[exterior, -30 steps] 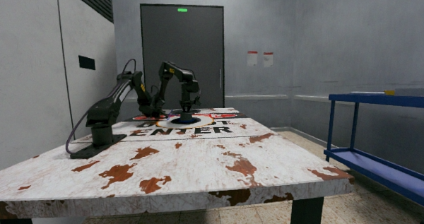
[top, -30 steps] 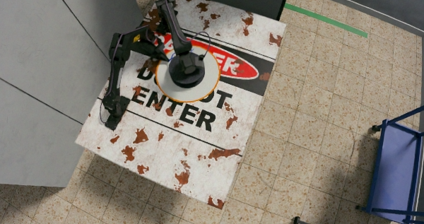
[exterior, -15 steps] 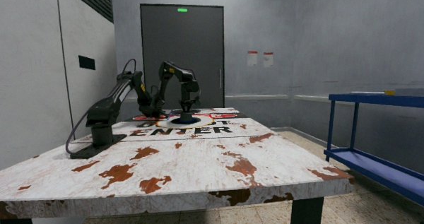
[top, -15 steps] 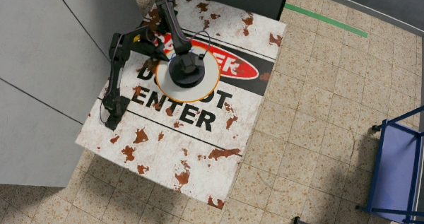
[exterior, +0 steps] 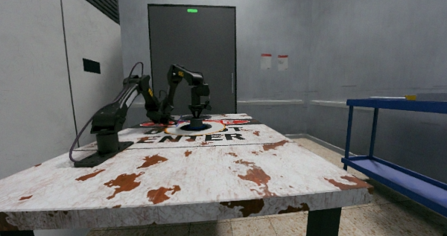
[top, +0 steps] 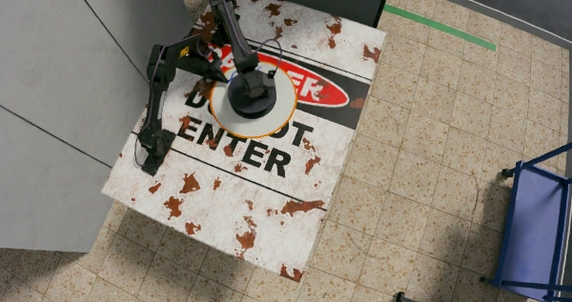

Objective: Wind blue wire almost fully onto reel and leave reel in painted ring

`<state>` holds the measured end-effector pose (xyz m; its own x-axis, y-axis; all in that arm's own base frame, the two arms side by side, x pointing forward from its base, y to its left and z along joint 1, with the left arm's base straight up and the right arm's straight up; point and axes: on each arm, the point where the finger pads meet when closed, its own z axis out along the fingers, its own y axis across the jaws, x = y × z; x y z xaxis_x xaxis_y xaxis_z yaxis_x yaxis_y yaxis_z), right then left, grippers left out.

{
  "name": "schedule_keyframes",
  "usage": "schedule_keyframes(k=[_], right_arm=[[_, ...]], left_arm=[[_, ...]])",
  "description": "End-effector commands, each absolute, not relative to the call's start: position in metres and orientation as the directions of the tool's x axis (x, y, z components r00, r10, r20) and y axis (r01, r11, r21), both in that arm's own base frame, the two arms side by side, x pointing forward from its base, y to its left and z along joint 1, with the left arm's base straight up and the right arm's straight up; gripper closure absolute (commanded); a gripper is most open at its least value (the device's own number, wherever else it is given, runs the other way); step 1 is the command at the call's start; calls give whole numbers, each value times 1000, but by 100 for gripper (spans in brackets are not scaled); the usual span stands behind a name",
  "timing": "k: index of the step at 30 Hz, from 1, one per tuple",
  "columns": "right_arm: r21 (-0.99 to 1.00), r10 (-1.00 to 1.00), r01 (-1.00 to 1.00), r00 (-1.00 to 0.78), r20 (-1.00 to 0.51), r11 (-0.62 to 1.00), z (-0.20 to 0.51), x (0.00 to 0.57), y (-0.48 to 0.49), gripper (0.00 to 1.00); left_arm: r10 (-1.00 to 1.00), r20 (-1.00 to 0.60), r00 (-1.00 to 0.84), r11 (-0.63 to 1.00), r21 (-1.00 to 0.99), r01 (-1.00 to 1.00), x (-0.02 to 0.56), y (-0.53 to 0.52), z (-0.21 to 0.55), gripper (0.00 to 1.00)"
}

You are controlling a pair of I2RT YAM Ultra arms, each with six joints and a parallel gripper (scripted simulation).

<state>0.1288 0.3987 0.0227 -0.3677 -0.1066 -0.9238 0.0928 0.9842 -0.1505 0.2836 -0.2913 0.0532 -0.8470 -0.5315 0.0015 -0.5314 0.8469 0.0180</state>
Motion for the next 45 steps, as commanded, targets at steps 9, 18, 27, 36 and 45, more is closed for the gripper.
schedule_keyframes(k=[9, 18, 27, 36, 45], right_arm=[[-114, -76, 88, -357, -931, 990, 24, 131, 408, 100], [-114, -76, 88, -357, -931, 990, 24, 131, 408, 100], [-114, -76, 88, -357, -931, 990, 24, 131, 408, 100], [-114, -76, 88, -357, -931, 990, 24, 131, 408, 100], [-114, -80, 77, -356, -931, 990, 26, 131, 406, 100]], left_arm=[[-877, 0, -480, 480, 0, -877, 285, -286, 63, 100], [-923, 0, -384, 384, 0, -923, 285, -286, 63, 100], [-923, 0, -384, 384, 0, -923, 285, -286, 63, 69], [-923, 0, -384, 384, 0, -923, 285, -286, 63, 48], [-923, 0, -384, 384, 0, -923, 285, -286, 63, 48]])
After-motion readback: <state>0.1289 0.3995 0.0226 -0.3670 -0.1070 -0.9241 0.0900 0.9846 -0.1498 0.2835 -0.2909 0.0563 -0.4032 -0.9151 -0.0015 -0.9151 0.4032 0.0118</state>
